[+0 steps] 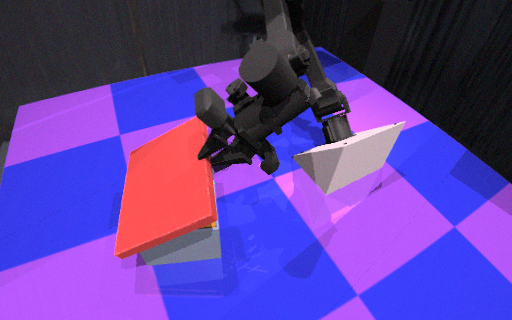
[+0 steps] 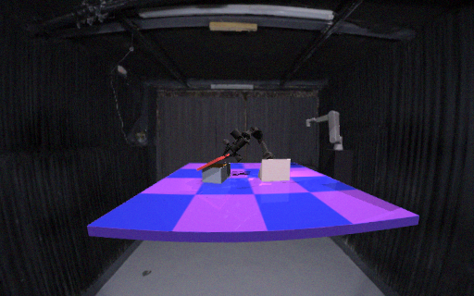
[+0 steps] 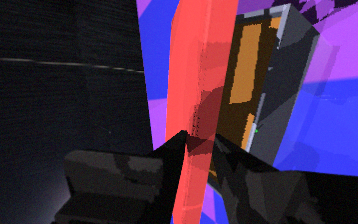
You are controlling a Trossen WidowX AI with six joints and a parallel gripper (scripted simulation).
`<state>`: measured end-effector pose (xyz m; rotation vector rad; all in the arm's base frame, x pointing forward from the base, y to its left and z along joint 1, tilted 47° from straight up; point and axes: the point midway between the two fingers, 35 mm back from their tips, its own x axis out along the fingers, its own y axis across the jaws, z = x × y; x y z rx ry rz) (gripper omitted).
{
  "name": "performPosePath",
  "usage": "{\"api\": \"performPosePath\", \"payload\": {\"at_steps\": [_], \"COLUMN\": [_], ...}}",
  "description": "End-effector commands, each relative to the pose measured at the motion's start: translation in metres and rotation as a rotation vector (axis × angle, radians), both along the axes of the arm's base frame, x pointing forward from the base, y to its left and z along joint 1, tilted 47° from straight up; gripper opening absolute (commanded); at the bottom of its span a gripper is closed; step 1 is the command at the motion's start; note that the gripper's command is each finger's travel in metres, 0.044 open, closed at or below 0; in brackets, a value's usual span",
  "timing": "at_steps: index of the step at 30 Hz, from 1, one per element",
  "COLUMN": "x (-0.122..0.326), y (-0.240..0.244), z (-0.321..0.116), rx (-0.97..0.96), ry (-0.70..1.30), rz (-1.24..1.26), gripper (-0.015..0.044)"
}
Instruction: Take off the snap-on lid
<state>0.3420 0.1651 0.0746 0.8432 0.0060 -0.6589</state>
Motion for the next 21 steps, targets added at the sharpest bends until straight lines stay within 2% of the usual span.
{"api": "performPosePath", "payload": {"at_steps": [1,21], "x": [0.003,0.021], "y": [0.005,0.021], "z": [0.006,0.03], "rx": [0.005,0.005], "ry": [-0.007,-0.007], "rz": [0.0,0.0], "gripper": [0.0,0.0]}}
